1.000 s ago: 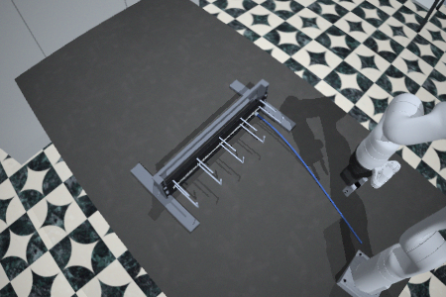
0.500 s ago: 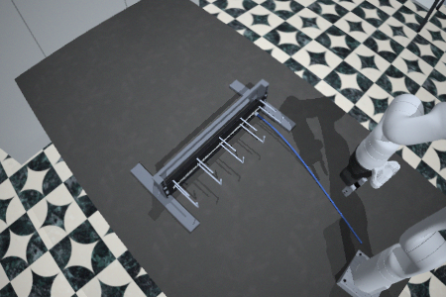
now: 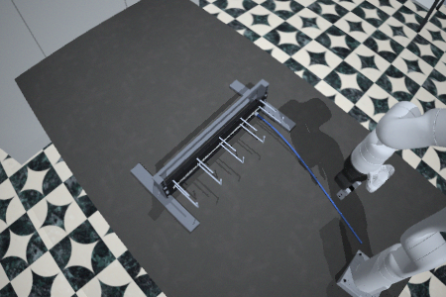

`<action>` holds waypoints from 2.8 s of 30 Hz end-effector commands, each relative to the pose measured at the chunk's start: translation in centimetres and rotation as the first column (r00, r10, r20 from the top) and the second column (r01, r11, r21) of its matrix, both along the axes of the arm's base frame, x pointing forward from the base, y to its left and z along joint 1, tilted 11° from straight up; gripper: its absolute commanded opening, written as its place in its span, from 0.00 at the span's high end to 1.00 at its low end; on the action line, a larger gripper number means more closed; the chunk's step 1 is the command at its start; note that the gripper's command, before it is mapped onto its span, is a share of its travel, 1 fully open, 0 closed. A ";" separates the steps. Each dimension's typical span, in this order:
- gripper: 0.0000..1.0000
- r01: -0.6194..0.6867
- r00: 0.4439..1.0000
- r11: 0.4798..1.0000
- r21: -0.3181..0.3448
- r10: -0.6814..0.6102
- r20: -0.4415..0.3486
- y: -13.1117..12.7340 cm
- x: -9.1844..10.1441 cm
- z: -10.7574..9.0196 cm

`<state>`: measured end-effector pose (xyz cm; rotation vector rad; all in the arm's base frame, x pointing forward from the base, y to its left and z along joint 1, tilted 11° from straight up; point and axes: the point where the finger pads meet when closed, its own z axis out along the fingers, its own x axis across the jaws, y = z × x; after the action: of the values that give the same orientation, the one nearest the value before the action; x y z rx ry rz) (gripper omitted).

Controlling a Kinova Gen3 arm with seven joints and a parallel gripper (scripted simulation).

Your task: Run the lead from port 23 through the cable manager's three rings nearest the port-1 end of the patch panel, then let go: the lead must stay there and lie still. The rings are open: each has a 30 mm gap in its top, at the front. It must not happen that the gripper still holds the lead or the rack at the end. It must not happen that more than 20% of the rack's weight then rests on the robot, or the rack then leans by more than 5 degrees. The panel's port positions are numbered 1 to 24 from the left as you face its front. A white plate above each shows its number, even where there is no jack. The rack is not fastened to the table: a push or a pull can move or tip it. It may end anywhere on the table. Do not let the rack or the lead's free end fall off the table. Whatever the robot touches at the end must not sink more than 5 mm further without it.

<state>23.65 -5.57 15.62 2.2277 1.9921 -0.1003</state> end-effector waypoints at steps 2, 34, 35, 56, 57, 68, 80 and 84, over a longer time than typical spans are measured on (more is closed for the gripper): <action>0.33 0.039 0.999 0.999 -0.031 -0.039 -0.011 -1.4 -0.5 -0.7; 0.33 0.039 0.999 0.999 -0.031 -0.039 -0.011 -3.1 -0.3 -9.3; 0.33 0.039 0.999 0.999 -0.031 -0.039 -0.011 -3.1 -0.3 -9.6; 0.33 0.039 0.999 0.999 -0.031 -0.039 -0.011 -3.5 -0.2 -11.6; 0.33 0.039 0.999 0.999 -0.031 -0.039 -0.011 -3.5 -0.2 -11.6; 0.33 0.039 0.999 0.999 -0.031 -0.039 -0.011 -3.5 -0.2 -11.6; 0.33 0.039 0.999 0.999 -0.031 -0.039 -0.011 -3.5 -0.2 -11.6; 0.33 0.039 0.999 0.999 -0.031 -0.039 -0.011 -3.5 -0.2 -11.6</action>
<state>23.39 -9.06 4.03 2.2531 1.9399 -0.1491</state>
